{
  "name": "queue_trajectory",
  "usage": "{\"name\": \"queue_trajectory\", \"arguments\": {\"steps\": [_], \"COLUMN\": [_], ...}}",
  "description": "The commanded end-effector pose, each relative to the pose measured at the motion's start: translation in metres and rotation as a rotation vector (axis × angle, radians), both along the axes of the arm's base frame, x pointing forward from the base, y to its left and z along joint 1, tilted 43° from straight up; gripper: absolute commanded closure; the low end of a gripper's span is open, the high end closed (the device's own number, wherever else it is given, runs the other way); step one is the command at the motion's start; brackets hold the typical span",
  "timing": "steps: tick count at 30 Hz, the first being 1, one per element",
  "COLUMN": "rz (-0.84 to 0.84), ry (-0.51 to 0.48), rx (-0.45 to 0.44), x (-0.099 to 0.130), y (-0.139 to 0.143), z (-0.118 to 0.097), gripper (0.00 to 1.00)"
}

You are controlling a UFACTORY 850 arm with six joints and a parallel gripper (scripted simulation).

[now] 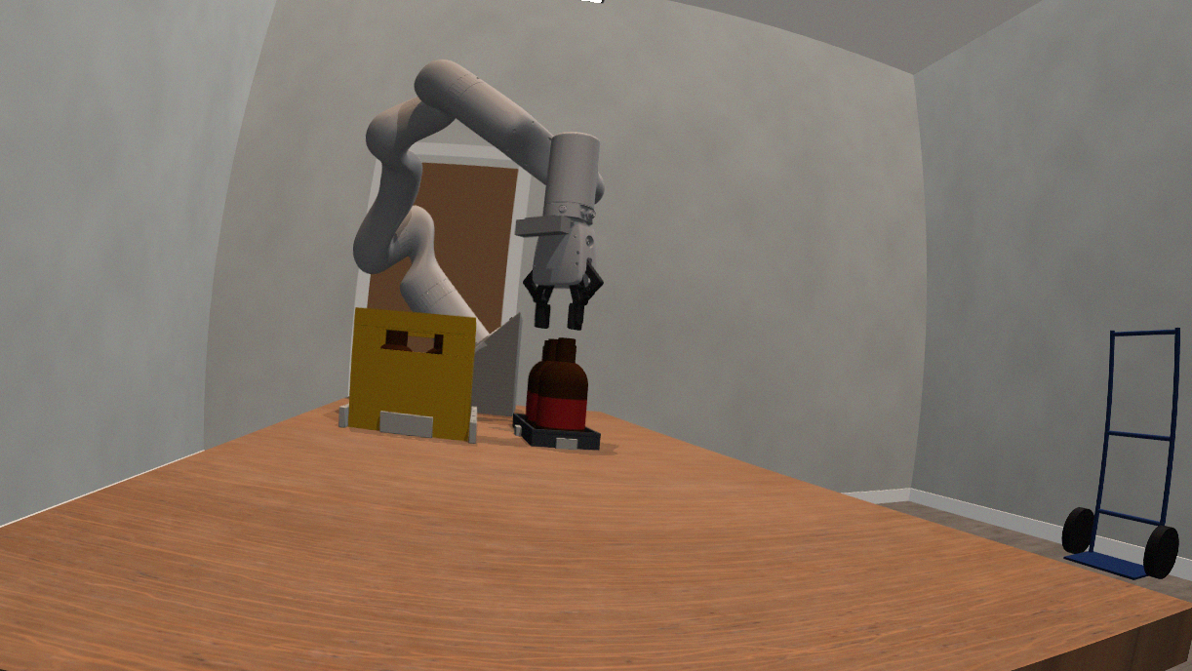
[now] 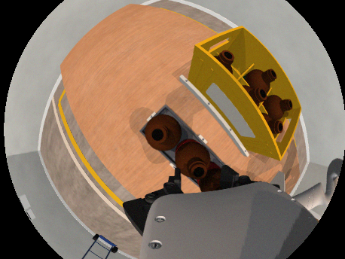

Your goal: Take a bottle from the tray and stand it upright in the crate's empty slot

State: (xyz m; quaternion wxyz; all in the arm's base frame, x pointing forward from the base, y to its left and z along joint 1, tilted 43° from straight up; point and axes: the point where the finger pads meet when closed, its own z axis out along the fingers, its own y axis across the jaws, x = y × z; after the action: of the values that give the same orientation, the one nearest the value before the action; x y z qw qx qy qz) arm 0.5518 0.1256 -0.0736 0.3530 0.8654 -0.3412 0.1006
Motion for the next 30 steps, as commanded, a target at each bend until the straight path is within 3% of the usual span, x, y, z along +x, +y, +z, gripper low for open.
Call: {"name": "queue_trajectory", "arguments": {"steps": [1,30], "rz": [0.001,0.001], "ry": [-0.002,-0.002], "rx": [0.001,0.001], "x": [0.001,-0.001], "y": [0.000,-0.019], "z": [0.000,-0.021], "gripper": [0.35,0.35]}}
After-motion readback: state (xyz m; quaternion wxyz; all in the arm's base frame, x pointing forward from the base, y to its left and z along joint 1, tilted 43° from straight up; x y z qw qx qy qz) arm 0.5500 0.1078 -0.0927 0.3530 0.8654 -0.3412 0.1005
